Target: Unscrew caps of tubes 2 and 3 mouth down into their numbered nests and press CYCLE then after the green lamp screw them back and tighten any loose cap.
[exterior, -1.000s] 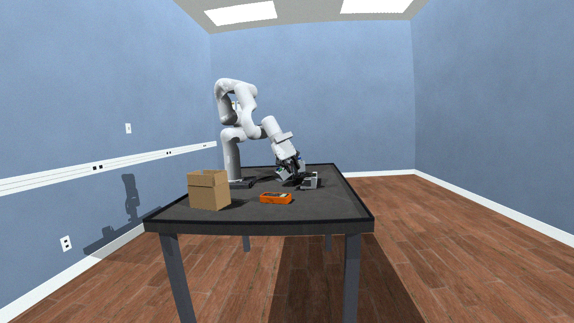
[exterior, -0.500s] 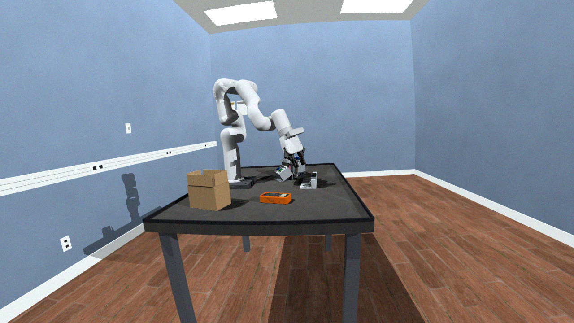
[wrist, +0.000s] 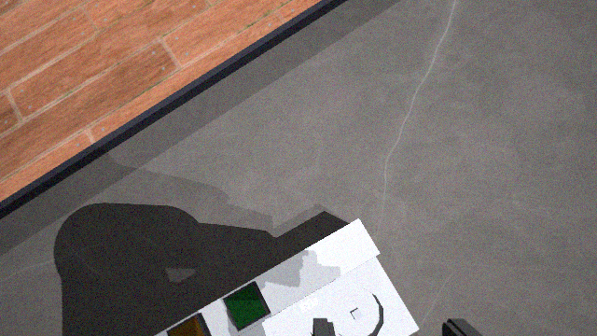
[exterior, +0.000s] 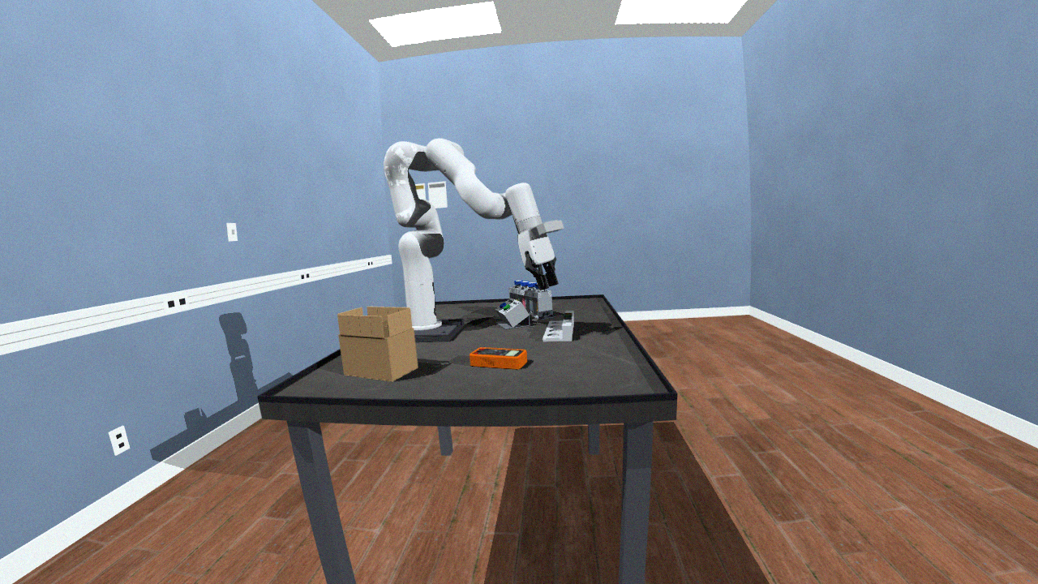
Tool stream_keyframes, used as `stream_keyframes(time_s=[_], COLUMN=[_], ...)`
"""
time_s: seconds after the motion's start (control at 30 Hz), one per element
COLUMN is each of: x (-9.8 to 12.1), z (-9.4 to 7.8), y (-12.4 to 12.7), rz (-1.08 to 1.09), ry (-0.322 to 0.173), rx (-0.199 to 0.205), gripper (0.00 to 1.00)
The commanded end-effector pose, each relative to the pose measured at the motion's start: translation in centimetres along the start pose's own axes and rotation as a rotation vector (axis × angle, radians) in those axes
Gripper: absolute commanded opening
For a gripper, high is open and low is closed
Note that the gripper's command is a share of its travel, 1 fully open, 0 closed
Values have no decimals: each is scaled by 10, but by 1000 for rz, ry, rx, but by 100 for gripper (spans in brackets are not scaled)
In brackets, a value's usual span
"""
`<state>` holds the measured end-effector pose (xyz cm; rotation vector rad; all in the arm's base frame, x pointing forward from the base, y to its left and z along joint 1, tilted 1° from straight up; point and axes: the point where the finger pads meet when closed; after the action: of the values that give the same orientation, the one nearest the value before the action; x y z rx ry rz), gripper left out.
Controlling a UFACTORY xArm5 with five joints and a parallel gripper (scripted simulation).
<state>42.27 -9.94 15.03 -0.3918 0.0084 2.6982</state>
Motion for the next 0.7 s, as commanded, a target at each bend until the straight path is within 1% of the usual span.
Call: stream_keyframes(time_s=[0.0,0.07,0.13,0.2,0.23,0.3,0.37,0.43,0.47,0.53,0.6,0.67], x=[-1,0,0,2,3,3,5,5,6,9,11,12], z=[11,18,22,29,33,35,42,42,46,53,61,62], y=[-13,-21,-25,-32,-36,-37,-44,-44,-47,-53,-59,-60], rz=[65,124,135,194,204,204,264,264,274,334,345,345], ry=[-35,-65,-70,-100,-106,-106,-136,-136,-141,-171,-176,-176], rx=[-2,-4,-4,-6,-6,-6,-9,-9,-9,-12,-13,-13], gripper=[46,46,46,46,46,46,46,46,46,46,46,46])
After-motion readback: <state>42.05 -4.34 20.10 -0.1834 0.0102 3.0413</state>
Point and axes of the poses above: the point where the finger pads meet when closed, its own z axis back along the fingers, its own y axis across the jaws, x = y × z, and after that the axes turned 8 degrees about z, right-handed
